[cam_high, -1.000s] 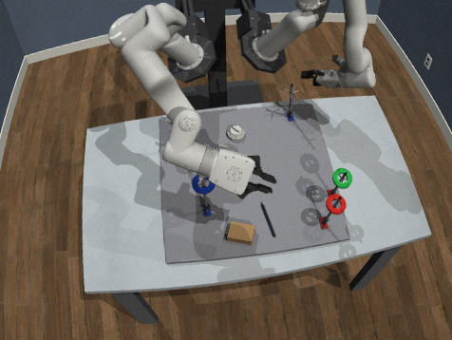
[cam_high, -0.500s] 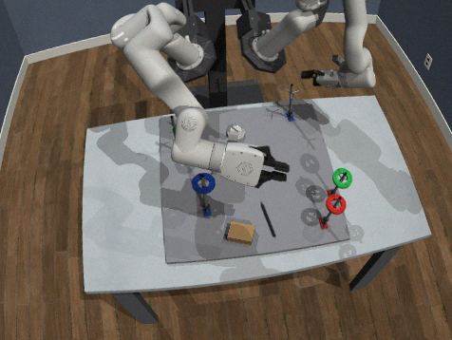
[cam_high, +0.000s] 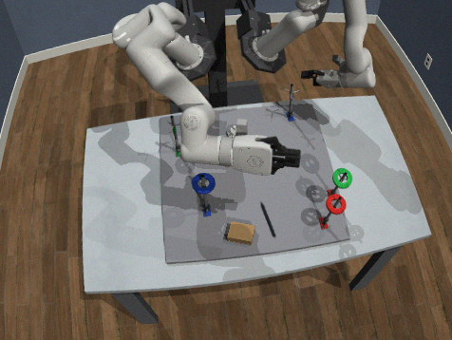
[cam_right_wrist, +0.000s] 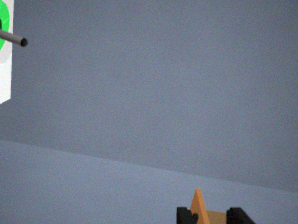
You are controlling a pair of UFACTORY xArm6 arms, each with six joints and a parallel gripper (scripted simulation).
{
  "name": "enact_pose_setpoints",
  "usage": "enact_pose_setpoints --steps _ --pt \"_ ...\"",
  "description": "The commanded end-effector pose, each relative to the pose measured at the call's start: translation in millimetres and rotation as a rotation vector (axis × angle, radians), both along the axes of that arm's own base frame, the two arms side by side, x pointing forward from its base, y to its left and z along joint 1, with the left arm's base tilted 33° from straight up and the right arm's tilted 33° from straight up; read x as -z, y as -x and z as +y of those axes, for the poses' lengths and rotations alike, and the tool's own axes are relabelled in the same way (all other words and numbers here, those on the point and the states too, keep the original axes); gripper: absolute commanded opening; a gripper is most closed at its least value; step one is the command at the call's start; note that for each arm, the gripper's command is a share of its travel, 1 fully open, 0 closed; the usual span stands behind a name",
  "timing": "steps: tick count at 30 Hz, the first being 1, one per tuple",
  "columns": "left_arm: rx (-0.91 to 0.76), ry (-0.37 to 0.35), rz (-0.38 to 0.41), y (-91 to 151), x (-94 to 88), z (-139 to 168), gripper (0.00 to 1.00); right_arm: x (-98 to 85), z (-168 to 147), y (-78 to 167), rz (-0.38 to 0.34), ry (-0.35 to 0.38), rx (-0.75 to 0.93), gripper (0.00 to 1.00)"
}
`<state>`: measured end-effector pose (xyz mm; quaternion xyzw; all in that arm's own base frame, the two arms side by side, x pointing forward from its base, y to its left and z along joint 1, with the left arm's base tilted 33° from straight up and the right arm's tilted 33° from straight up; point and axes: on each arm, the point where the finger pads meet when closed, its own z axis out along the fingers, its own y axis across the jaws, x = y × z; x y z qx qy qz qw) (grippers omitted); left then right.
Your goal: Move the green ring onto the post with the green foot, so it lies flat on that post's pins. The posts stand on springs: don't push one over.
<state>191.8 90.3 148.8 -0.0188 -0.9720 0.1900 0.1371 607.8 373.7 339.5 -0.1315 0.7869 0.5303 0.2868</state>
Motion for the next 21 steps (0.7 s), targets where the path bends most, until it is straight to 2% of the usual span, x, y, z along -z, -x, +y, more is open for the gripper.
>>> enact_pose_setpoints --steps 1,3,4,6,21 --pt "0.000 -0.001 -0.001 0 -0.3 0 1.00 -8.8 20 7 0.115 -0.106 -0.012 0.24" --pt "0.000 -0.001 -0.001 0 -0.3 0 1.00 20.3 17 -2 0.106 -0.061 -0.006 0.24" --pt "0.000 -0.001 -0.001 0 -0.3 0 1.00 28.8 17 -5 0.110 -0.053 -0.006 0.24" --pt "0.000 -0.001 -0.001 0 -0.3 0 1.00 28.8 17 -5 0.110 -0.053 -0.006 0.24" --pt "0.000 -0.001 -0.001 0 -0.3 0 1.00 135.9 23 -28 0.243 -0.016 0.019 0.24"
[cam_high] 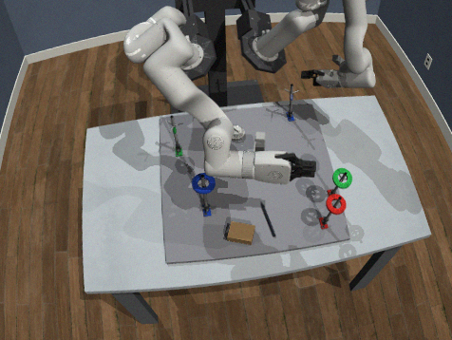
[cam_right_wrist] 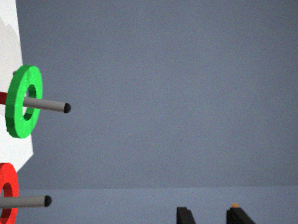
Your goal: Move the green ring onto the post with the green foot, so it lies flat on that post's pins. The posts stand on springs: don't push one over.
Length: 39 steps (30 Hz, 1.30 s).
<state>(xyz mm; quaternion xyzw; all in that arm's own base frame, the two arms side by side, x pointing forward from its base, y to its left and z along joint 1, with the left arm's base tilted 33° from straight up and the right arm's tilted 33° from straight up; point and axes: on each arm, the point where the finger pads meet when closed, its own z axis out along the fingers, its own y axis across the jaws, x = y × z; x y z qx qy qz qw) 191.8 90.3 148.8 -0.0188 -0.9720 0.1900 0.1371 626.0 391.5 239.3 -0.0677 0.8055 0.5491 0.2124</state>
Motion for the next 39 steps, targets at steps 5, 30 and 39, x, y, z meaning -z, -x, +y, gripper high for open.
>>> enact_pose_setpoints --steps 5,30,39 --pt "0.000 -0.001 -0.001 0 -0.3 0 1.00 57.3 6 -10 0.067 0.020 0.001 0.24" --pt "0.000 -0.001 -0.001 0 -0.3 0 1.00 174.2 4 -6 0.188 0.064 0.003 0.24" --pt "0.000 -0.001 -0.001 0 -0.3 0 1.00 171.0 4 -6 0.186 0.063 0.003 0.24"
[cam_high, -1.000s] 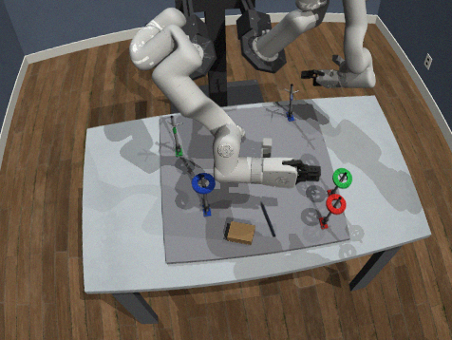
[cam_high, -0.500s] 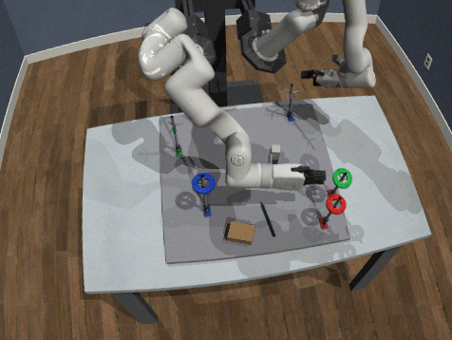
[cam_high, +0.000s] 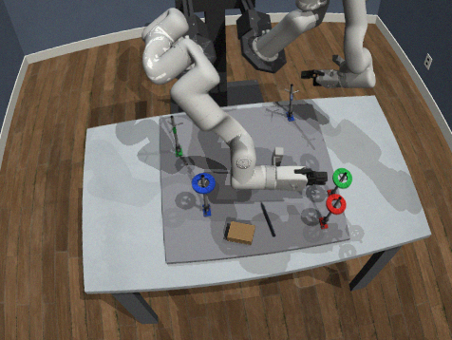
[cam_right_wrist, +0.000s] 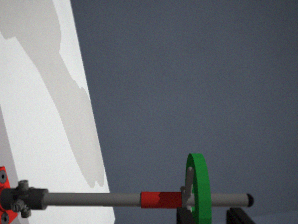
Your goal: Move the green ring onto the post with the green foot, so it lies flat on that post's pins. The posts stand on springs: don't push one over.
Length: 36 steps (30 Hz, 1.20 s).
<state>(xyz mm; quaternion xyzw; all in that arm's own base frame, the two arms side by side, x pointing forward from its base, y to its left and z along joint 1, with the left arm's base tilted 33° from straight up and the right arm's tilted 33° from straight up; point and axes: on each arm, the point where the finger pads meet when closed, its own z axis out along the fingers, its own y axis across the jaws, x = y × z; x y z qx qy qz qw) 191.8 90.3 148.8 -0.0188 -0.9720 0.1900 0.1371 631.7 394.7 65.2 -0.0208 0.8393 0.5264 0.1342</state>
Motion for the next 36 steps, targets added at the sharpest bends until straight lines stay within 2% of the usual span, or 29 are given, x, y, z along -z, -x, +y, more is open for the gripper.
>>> enact_pose_setpoints --steps 1,23,36 --pt "0.000 -0.001 -0.001 0 -0.3 0 1.00 -4.9 0 1 -0.005 -0.002 -0.001 0.24" --pt "0.000 -0.001 -0.001 0 -0.3 0 1.00 -7.5 0 2 -0.007 -0.002 0.000 0.24" --pt "0.000 -0.001 -0.001 0 -0.3 0 1.00 2.7 22 -4 -0.006 -0.002 -0.001 0.24"
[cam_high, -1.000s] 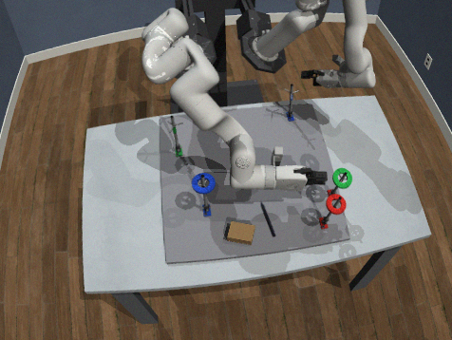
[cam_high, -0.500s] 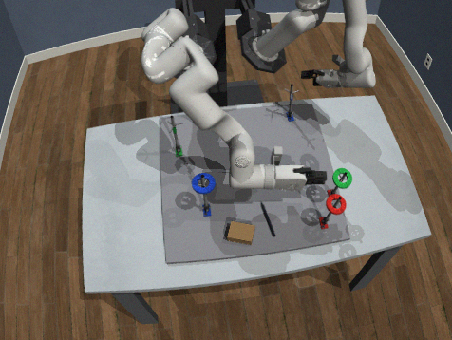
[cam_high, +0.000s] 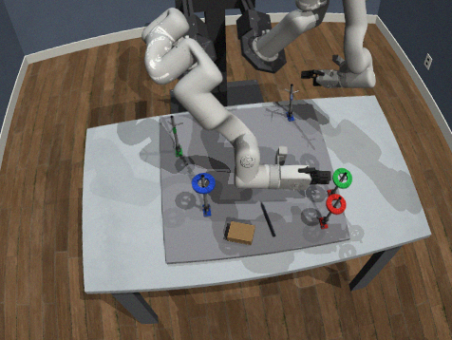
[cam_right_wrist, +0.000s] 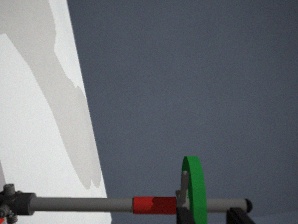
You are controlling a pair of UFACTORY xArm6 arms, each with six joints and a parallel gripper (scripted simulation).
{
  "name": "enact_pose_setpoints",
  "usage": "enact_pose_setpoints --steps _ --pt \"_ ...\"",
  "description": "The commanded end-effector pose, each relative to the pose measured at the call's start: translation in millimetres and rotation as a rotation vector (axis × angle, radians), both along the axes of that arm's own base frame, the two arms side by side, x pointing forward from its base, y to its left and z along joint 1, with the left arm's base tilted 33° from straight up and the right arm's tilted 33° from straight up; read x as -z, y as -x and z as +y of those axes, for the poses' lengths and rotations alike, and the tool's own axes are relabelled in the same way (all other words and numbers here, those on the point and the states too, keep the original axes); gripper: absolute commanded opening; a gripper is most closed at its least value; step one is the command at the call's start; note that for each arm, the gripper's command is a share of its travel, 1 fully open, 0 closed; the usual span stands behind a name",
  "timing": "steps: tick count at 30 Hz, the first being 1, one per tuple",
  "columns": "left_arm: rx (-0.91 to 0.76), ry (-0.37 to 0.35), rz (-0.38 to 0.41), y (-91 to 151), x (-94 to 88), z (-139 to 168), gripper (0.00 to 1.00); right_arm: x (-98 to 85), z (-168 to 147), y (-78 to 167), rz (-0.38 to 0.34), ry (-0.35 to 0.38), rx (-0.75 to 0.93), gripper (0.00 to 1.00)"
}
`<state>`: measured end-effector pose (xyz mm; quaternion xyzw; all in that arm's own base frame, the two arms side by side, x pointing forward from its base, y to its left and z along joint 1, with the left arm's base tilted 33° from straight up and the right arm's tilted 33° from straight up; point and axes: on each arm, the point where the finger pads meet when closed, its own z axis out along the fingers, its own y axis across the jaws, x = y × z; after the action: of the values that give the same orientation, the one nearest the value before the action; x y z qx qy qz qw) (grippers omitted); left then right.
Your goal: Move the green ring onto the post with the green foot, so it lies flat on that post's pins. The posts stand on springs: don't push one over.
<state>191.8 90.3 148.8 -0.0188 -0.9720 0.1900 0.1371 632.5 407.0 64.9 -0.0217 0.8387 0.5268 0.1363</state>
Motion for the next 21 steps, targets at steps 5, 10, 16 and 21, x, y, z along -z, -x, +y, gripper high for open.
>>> enact_pose_setpoints --steps 5,10,16,21 --pt "0.000 -0.001 -0.001 0 -0.3 0 1.00 6.1 18 -5 -0.002 -0.001 -0.001 0.24" --pt "0.000 -0.001 -0.001 0 -0.3 0 1.00 8.1 22 -6 -0.002 -0.001 -0.001 0.24" --pt "0.000 -0.001 -0.001 0 -0.3 0 1.00 12.1 31 -8 -0.002 -0.001 -0.002 0.24" --pt "0.000 -0.001 -0.001 0 -0.3 0 1.00 15.6 39 -10 -0.002 -0.001 -0.002 0.24"
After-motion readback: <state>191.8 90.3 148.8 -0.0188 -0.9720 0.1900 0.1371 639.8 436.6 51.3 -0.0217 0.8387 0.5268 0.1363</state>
